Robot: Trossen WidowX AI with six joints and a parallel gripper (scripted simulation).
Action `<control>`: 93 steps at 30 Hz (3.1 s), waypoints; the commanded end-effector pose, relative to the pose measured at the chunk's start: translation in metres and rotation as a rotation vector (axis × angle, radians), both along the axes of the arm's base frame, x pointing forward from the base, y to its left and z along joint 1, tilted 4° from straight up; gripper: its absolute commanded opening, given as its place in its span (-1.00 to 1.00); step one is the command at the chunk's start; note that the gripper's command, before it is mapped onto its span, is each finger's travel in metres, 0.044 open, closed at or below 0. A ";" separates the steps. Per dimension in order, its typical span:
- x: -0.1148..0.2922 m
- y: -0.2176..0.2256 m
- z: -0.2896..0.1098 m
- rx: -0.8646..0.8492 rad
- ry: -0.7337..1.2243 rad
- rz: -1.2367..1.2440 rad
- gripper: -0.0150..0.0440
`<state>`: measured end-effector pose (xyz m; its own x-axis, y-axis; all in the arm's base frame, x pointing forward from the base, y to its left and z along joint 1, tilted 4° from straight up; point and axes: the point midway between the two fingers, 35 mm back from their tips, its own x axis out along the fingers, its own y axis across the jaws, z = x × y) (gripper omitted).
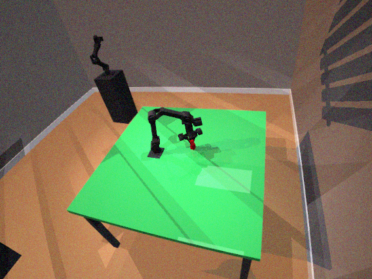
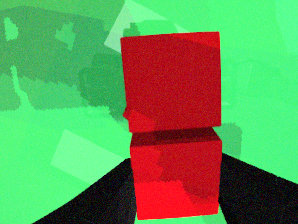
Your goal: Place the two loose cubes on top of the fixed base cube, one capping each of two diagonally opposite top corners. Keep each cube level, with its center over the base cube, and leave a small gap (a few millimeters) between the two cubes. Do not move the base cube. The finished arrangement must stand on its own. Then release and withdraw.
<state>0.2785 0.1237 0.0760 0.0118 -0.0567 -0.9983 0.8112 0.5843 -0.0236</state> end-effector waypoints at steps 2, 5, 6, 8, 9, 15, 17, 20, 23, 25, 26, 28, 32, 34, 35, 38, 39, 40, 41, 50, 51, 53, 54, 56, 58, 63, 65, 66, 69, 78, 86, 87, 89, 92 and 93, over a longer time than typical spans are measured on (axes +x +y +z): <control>-0.001 0.000 -0.002 0.000 0.003 0.000 -0.14; -0.001 0.000 -0.002 0.000 0.003 0.000 -0.14; -0.001 0.000 -0.002 0.000 0.003 0.000 -0.14; -0.001 0.000 -0.002 0.000 0.003 0.000 -0.14; -0.001 0.000 -0.002 0.000 0.003 0.000 -0.14; -0.001 0.000 -0.002 0.000 0.003 0.000 0.04; -0.001 0.000 -0.002 0.000 0.003 0.000 0.20; -0.001 0.000 -0.002 0.000 0.003 0.000 0.20; -0.001 0.000 0.000 0.000 0.003 0.000 0.20; -0.001 0.000 0.007 -0.001 0.002 0.000 0.20; -0.001 0.000 0.008 -0.001 0.002 0.000 0.20; -0.001 0.000 0.011 -0.001 0.002 0.000 0.20; -0.001 0.001 0.018 -0.001 0.002 0.000 0.20; -0.001 0.001 0.021 -0.001 0.002 0.000 0.20; -0.001 0.001 0.023 -0.001 0.002 0.000 0.20; -0.001 0.001 0.028 -0.001 0.002 0.000 0.20; -0.001 0.001 0.029 -0.001 0.002 0.000 0.20; -0.001 0.002 0.031 -0.001 0.002 0.000 0.20; -0.001 0.002 0.033 -0.001 0.002 0.000 0.20; -0.001 0.003 0.048 -0.001 0.002 0.000 0.20; -0.001 0.003 0.049 -0.001 0.002 0.000 0.20; -0.001 0.003 0.053 -0.001 0.002 0.000 0.20; -0.001 0.003 0.054 -0.001 0.002 0.000 0.20; -0.001 0.003 0.058 -0.001 0.002 0.000 0.20; -0.001 0.003 0.061 -0.001 0.002 0.000 0.20; -0.001 0.003 0.063 -0.001 0.002 0.000 0.29; -0.001 0.003 0.065 -0.001 0.002 0.002 0.47; -0.001 0.003 0.067 -0.001 0.003 0.003 0.56; -0.001 0.004 0.070 -0.001 0.003 0.004 0.83; -0.020 0.055 0.068 0.007 0.007 0.006 0.86; -0.048 0.102 0.066 0.007 0.008 0.005 0.86; -0.048 0.102 0.066 0.007 0.008 0.005 0.86; -0.048 0.102 0.066 0.007 0.008 0.005 0.86; -0.048 0.102 0.066 0.007 0.008 0.005 0.86; -0.048 0.102 0.066 0.007 0.008 0.005 0.86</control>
<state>0.2316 0.2238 0.1426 0.0058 -0.0494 -0.9988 0.8061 0.5913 -0.0245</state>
